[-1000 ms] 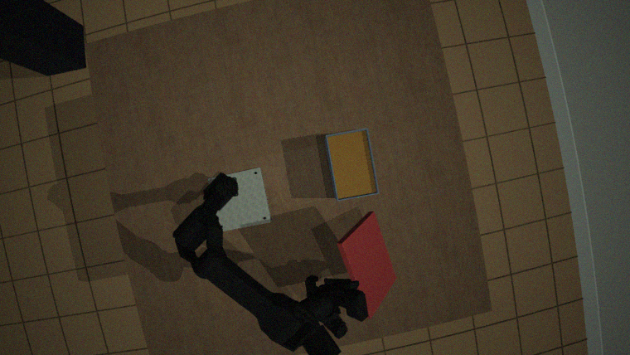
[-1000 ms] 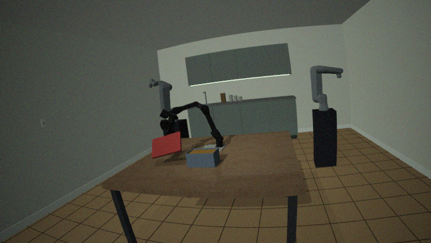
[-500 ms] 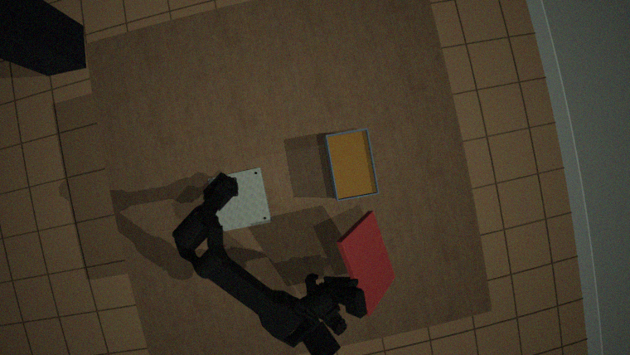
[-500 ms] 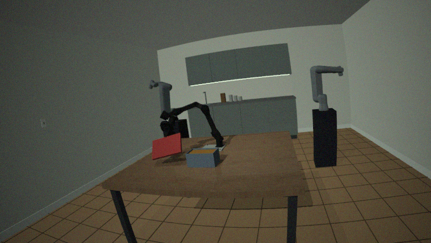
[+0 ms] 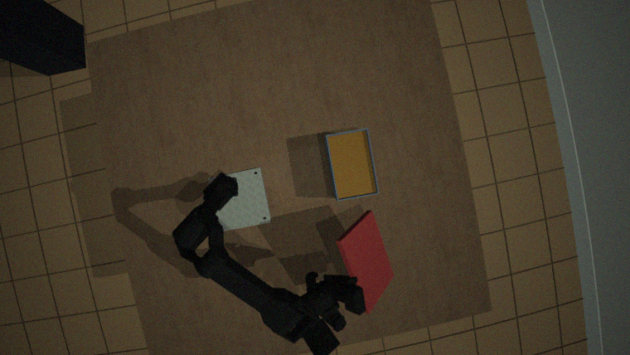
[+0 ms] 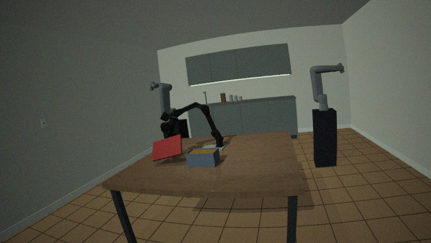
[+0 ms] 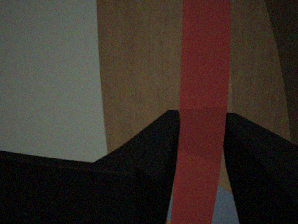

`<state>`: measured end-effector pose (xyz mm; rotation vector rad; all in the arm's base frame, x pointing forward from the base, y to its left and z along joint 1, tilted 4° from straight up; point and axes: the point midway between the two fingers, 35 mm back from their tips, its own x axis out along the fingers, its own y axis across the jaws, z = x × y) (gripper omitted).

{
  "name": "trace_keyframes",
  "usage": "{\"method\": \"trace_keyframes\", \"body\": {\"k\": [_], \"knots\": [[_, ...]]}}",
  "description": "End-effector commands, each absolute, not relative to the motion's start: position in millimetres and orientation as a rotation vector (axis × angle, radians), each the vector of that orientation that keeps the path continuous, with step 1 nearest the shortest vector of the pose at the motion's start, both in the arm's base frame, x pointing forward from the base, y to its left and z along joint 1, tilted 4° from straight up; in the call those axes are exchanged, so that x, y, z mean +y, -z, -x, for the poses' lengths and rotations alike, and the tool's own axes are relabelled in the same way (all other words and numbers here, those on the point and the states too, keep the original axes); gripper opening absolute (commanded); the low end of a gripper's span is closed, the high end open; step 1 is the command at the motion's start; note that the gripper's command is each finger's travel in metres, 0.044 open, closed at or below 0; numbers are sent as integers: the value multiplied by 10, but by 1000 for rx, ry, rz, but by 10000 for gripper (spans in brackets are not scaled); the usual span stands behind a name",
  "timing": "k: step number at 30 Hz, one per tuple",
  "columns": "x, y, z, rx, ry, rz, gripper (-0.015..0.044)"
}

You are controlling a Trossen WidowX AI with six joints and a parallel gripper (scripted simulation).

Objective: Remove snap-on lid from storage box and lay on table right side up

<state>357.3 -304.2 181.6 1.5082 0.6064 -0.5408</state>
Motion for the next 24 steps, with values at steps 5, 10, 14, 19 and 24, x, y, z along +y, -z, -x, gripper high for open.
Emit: {"method": "trace_keyframes", "body": {"k": [5,10,14,19,24], "knots": [[-3033,-1773,-3582,603,526,-1506,0],[-3032,-1733,-3581,603,526,-1506,0],[-3031,-1701,-3580,603,526,-1506,0],[-3030,-1661,-3579,603,526,-1506,0],[-3029,-1621,-3578,603,526,-1506,0]]}}
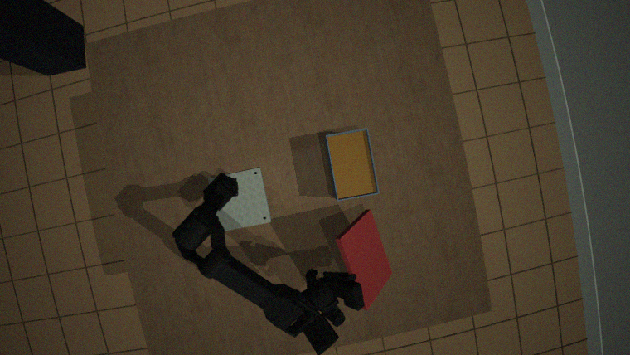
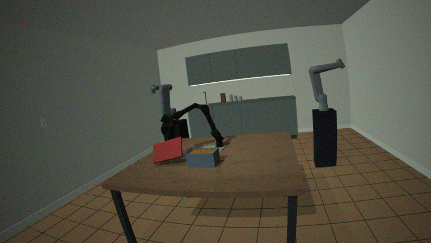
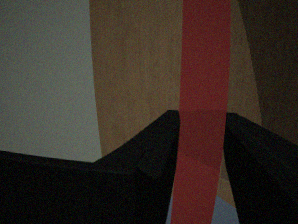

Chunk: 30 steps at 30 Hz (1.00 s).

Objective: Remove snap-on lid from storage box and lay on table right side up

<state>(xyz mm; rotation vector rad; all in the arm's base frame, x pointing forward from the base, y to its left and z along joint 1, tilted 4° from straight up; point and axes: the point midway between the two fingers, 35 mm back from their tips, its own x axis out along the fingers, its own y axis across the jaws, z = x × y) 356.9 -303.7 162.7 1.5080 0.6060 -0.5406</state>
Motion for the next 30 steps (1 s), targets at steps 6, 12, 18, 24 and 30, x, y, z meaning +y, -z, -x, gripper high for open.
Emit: {"method": "trace_keyframes", "body": {"k": [6,12,18,24,30], "knots": [[-3027,-1573,-3577,603,526,-1506,0],[-3026,-1525,-3576,603,526,-1506,0],[-3025,-1477,-3575,603,526,-1506,0],[-3024,-1429,-3574,603,526,-1506,0],[-3022,-1381,-3573,603,526,-1506,0]]}}
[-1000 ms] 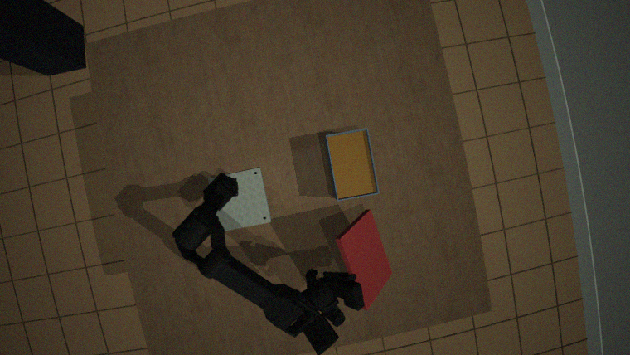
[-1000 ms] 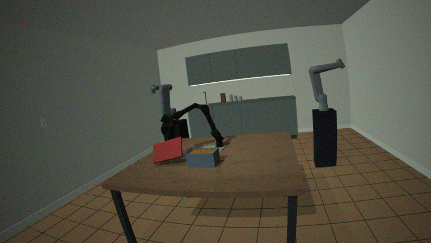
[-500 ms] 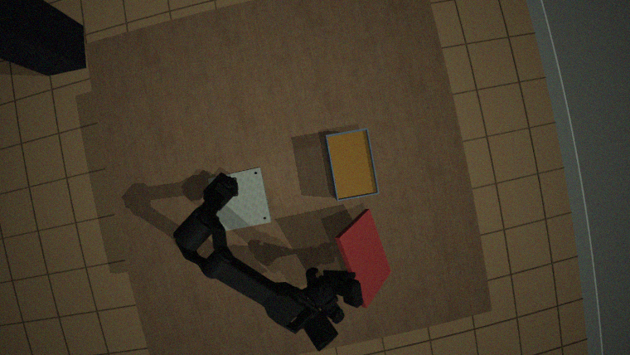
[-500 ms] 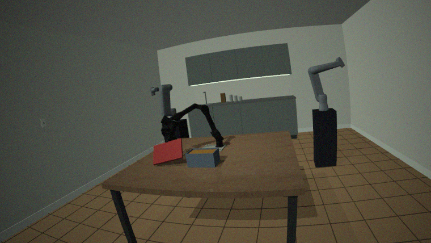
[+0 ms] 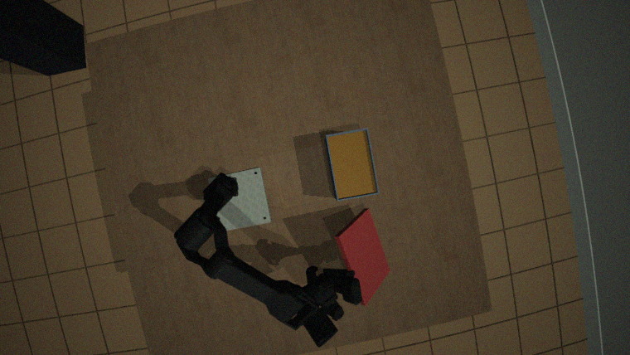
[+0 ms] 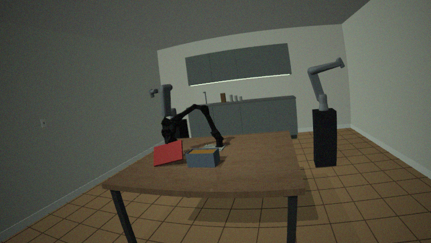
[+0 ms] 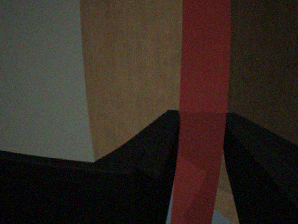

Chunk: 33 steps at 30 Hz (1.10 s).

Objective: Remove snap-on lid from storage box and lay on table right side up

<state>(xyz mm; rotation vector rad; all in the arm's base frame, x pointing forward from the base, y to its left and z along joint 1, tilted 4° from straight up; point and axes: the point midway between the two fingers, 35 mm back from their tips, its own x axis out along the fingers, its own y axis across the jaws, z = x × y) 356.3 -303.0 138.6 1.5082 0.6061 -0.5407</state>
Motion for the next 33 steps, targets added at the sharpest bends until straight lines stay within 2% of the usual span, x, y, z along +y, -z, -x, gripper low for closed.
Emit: {"method": "trace_keyframes", "body": {"k": [1,33], "knots": [[-3022,-1373,-3573,603,526,-1506,0],[-3015,-1116,-3566,603,526,-1506,0]]}}
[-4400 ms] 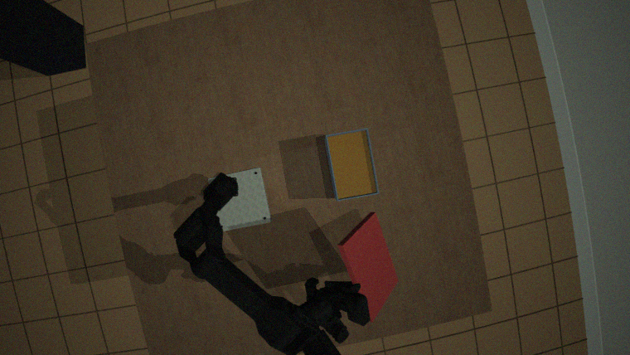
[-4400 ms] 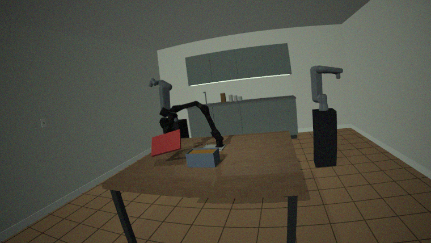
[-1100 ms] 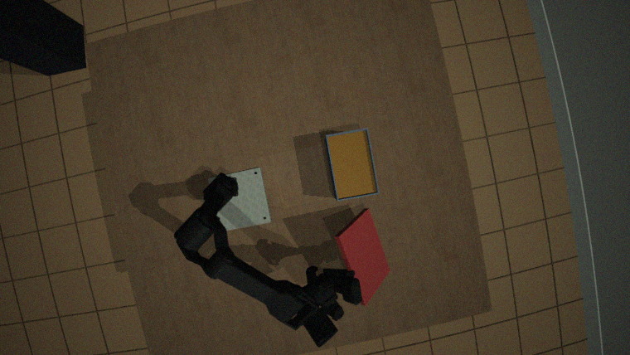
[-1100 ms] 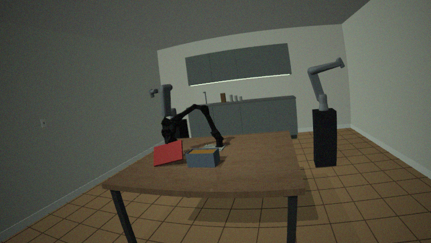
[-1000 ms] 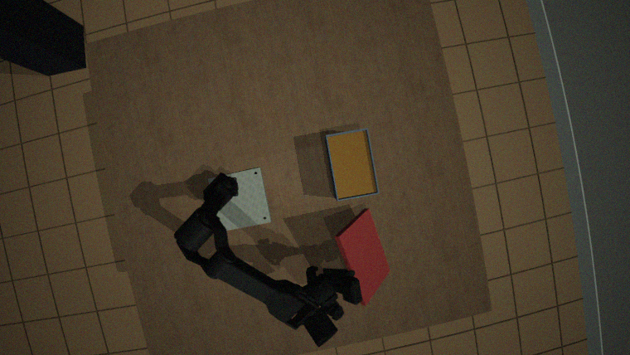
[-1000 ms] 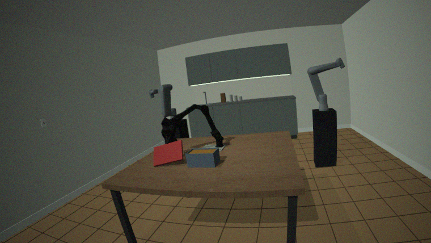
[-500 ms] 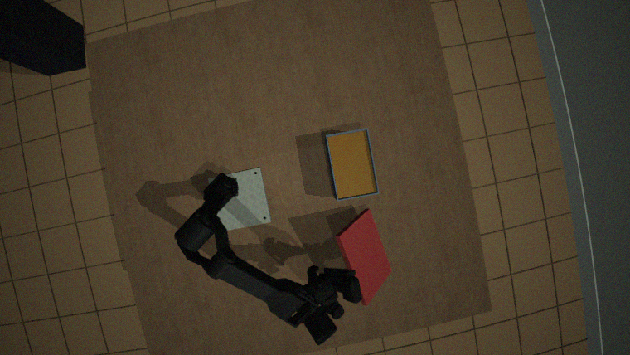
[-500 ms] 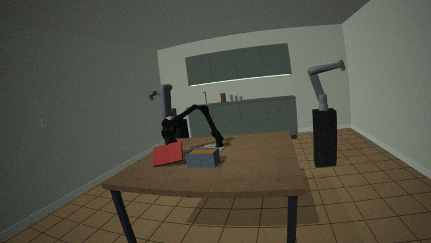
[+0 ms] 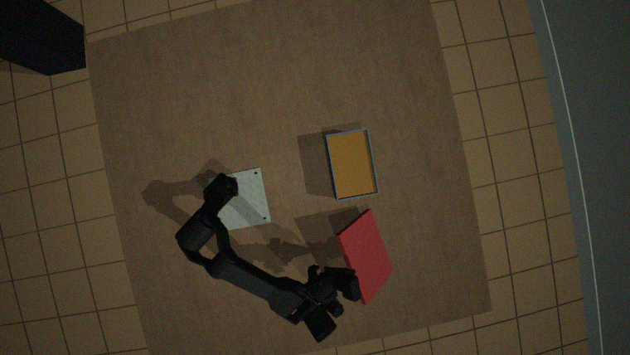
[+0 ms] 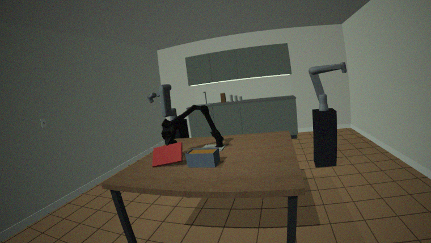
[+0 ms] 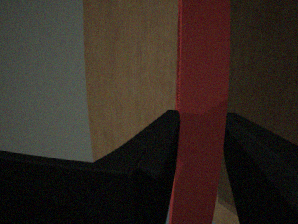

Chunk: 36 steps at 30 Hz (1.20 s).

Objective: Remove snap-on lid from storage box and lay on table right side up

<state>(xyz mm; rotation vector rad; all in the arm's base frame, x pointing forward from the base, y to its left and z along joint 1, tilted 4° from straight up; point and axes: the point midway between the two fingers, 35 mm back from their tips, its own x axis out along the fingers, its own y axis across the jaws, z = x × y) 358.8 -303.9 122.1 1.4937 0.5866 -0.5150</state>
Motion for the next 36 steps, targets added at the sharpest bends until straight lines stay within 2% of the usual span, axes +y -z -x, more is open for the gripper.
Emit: {"method": "trace_keyframes", "body": {"k": [1,36], "knots": [[-3015,-1108,-3566,603,526,-1506,0],[-3007,-828,-3559,603,526,-1506,0]]}}
